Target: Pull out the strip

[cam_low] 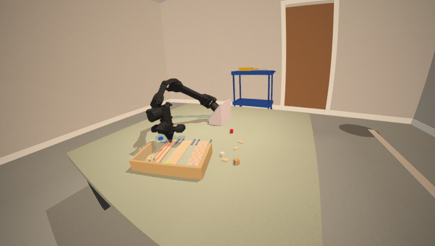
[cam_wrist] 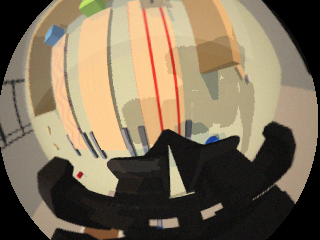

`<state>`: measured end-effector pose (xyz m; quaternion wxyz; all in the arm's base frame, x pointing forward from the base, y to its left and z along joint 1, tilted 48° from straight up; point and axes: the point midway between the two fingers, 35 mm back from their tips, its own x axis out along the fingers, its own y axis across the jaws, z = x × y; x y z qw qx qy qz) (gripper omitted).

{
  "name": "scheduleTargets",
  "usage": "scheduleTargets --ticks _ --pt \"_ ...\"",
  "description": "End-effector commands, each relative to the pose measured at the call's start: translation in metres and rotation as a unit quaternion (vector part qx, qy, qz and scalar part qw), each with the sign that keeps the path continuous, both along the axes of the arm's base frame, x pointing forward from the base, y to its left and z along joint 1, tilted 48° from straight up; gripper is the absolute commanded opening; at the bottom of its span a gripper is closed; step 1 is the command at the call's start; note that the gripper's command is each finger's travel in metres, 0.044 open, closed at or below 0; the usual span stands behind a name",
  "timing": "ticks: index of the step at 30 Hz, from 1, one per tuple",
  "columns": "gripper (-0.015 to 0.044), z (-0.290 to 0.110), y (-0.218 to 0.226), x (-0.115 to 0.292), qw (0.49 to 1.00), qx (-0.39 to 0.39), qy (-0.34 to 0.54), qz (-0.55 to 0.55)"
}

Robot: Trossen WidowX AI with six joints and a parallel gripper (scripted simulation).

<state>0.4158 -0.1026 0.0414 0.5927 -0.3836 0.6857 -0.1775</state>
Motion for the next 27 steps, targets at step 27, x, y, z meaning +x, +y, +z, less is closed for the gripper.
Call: scheduleTargets --ticks 27 --pt "0.0000 -0.0026 -0.0039 0.0012 1.000 -0.002 0.001 0.000"
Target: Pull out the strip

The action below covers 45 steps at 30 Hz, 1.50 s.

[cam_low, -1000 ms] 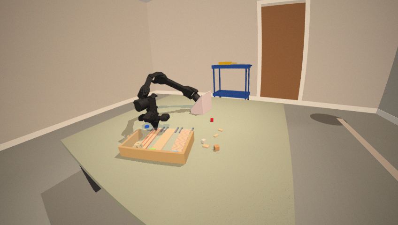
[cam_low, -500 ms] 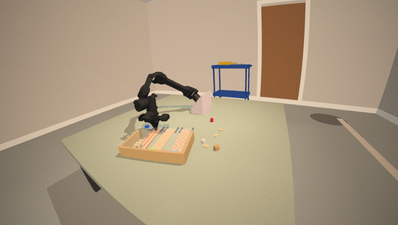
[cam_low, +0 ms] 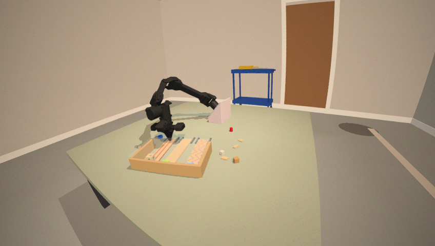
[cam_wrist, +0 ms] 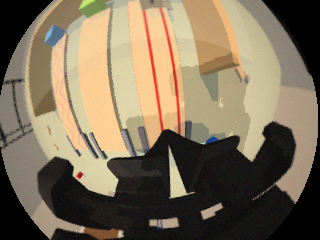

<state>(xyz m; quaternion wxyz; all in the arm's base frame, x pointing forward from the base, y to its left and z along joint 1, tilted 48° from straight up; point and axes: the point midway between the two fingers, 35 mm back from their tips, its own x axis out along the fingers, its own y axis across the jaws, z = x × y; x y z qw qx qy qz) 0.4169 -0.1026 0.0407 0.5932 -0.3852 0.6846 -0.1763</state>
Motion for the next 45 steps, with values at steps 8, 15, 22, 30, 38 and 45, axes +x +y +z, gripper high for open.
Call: scheduleTargets --ticks 8,15,22,30,38,45 --pt "0.0000 -0.002 -0.004 0.001 1.000 -0.002 0.002 -0.002" --pt "0.0000 -0.003 -0.005 0.001 1.000 -0.002 0.002 -0.002" --pt "0.0000 -0.001 -0.006 -0.008 1.000 -0.002 0.002 -0.002" --pt "0.0000 0.001 -0.008 -0.019 1.000 -0.002 0.002 -0.002" --pt "0.0000 0.003 -0.011 -0.032 1.000 -0.003 0.002 -0.002" --pt "0.0000 0.005 -0.013 -0.042 1.000 -0.003 0.003 -0.002"
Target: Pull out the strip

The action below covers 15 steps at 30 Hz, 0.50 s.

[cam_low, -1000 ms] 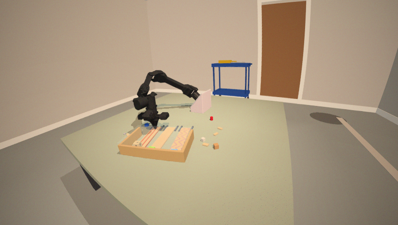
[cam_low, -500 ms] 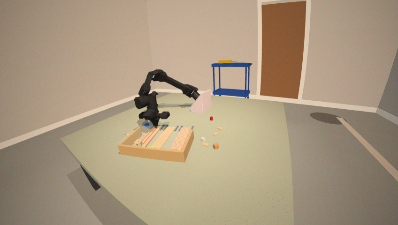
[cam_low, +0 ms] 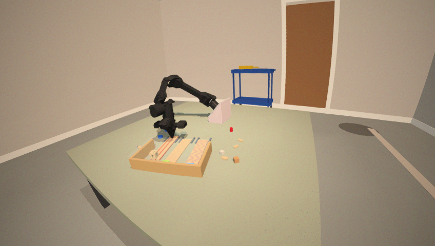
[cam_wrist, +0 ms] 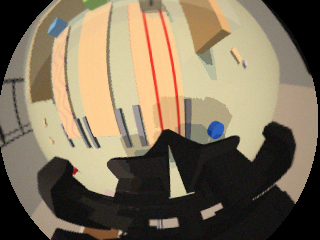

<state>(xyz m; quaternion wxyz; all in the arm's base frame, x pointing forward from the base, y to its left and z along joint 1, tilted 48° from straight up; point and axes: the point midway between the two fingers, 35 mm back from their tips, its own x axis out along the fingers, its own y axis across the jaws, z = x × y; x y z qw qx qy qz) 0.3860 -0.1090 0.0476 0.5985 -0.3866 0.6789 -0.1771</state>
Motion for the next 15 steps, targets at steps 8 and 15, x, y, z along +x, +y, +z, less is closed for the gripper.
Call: scheduleTargets --ticks 8,15 --pt "0.0000 0.000 -0.010 -0.022 1.000 -0.002 0.010 -0.006" --pt "0.0000 0.002 -0.012 -0.032 1.000 -0.002 0.010 -0.006"
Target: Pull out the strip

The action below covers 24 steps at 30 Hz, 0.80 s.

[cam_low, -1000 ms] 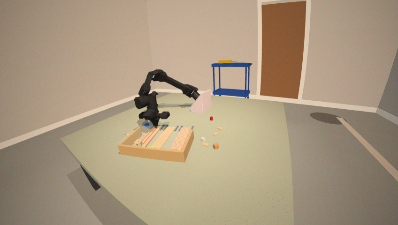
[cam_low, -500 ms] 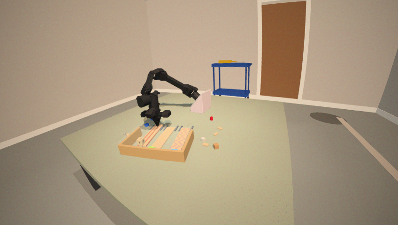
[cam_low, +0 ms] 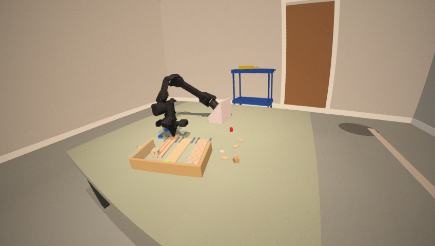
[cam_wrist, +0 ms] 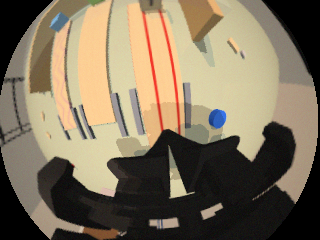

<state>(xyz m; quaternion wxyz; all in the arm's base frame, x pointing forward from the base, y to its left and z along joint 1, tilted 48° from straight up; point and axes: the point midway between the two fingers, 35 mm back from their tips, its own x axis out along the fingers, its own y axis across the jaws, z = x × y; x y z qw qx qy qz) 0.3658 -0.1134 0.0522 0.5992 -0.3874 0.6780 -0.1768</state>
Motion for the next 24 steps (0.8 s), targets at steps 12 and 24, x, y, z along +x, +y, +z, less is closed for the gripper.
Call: scheduleTargets --ticks 12,24 --pt "0.0000 0.001 -0.011 -0.029 1.000 -0.002 0.012 -0.007" --pt "0.0000 0.005 -0.015 -0.046 1.000 -0.002 0.012 -0.007"
